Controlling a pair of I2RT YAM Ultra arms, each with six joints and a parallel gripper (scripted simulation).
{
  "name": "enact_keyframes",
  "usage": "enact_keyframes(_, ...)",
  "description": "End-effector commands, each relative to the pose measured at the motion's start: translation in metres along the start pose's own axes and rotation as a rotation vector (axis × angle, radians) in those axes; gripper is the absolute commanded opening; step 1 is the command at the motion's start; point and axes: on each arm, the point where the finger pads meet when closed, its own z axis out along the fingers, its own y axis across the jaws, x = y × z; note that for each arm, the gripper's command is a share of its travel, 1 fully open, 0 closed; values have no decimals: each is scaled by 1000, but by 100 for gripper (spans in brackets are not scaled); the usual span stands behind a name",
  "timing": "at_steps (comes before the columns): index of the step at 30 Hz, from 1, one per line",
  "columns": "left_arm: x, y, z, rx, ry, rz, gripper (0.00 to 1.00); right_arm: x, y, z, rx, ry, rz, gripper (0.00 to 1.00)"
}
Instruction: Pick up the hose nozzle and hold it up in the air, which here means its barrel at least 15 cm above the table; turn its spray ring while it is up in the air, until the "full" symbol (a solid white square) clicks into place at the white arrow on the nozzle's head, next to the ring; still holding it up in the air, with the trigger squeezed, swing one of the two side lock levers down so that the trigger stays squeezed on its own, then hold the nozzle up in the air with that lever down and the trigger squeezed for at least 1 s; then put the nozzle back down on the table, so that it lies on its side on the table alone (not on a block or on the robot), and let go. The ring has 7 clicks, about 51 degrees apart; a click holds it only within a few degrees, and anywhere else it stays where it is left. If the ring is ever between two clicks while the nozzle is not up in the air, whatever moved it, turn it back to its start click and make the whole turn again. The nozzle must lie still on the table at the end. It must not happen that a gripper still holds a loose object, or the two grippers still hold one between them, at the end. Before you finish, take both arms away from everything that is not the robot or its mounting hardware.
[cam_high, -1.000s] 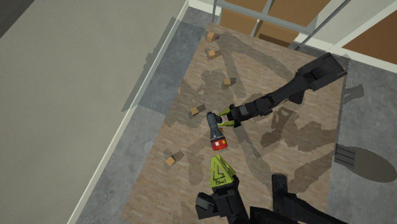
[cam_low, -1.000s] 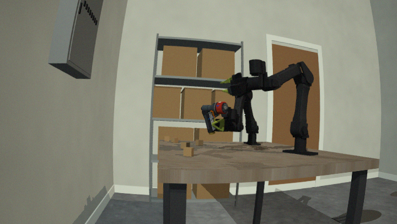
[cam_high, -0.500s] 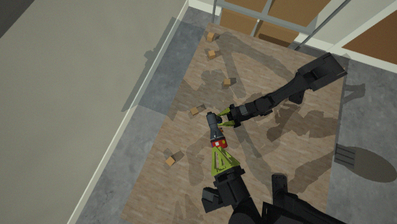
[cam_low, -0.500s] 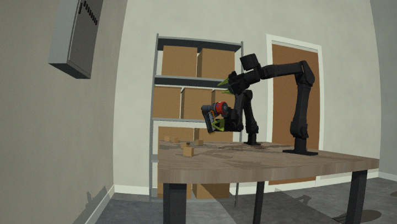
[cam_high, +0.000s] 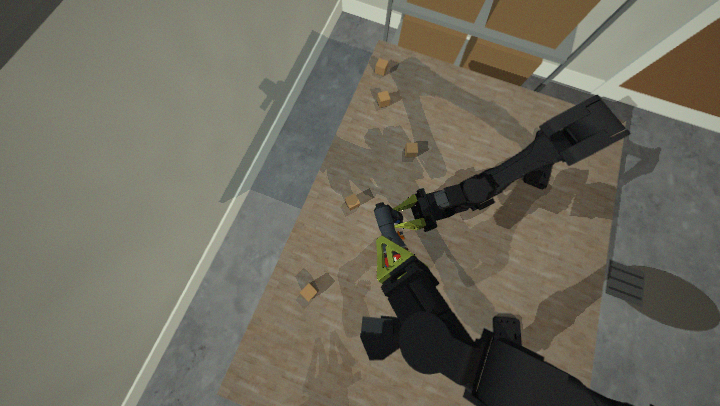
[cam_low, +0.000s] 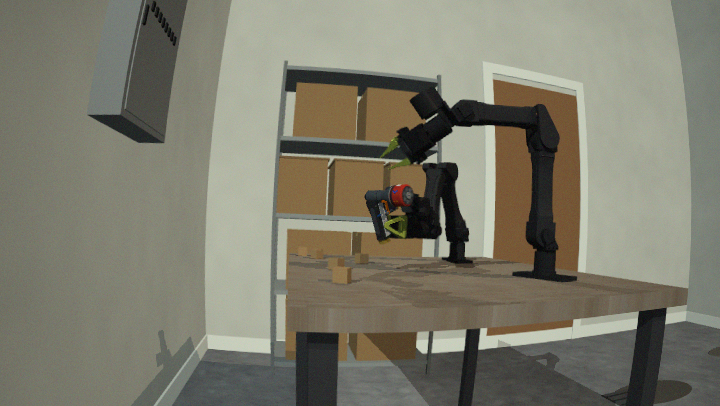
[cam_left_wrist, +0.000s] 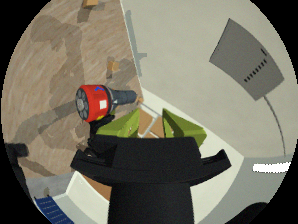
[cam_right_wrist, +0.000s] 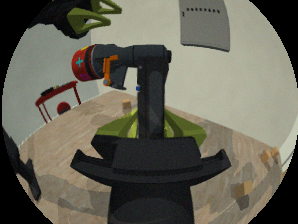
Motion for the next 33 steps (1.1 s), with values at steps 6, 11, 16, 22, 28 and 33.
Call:
enact_keyframes(6, 17, -9, 2, -136, -123, 152, 37, -67, -4, 8, 9, -176, 42, 35)
enact_keyframes(11, 21, -2, 7, -206, -165, 205, 37, -67, -4, 8, 9, -176, 42, 35)
enact_keyframes(16, 23, 17, 9, -342, -240, 293, 37, -67, -4, 8, 9, -176, 42, 35)
enact_keyframes(22, 38, 31, 26, -384, -189, 322, 37, -67, -4, 8, 9, -176, 42, 35)
enact_keyframes(28, 46, 23, 23, -384, -204, 351, 37, -67, -4, 8, 9, -176, 42, 35)
enact_keyframes(33, 42, 33, 20, -460, -251, 405, 37, -67, -4, 8, 9, -176, 42, 35)
